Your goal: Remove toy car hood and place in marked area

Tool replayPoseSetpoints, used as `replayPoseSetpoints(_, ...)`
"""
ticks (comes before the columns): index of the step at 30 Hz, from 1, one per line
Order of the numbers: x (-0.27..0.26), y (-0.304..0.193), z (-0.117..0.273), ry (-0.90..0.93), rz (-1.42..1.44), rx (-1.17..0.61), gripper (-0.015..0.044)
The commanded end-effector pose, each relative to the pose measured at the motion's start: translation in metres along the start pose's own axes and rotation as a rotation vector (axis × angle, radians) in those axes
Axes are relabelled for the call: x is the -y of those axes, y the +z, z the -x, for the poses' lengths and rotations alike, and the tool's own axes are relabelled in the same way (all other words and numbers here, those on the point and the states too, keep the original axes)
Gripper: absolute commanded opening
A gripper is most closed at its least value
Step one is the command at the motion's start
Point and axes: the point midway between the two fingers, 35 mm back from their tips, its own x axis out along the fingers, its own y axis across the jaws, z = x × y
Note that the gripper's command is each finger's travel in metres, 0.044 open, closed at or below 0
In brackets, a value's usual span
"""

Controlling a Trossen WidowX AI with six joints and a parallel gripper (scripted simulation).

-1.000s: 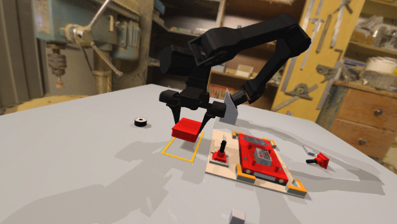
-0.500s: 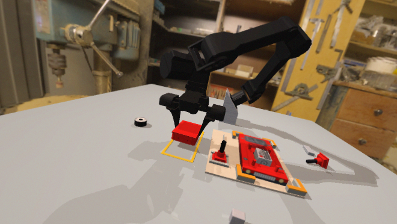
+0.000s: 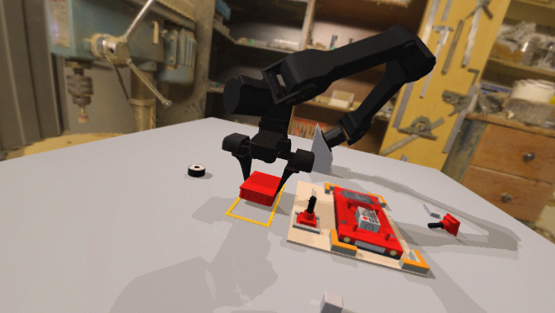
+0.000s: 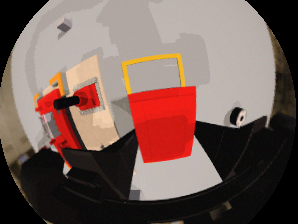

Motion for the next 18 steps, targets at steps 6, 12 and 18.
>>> replayPoseSetpoints(6, -0.0006, 0.0006, -0.0044, 0.004, -0.003, 0.005, 0.0)
replayPoseSetpoints(12, -0.0007, 0.0006, -0.0074, 0.005, -0.003, 0.005, 0.0)
replayPoseSetpoints(18, -0.0009, 0.0006, -0.0104, 0.005, -0.003, 0.005, 0.0)
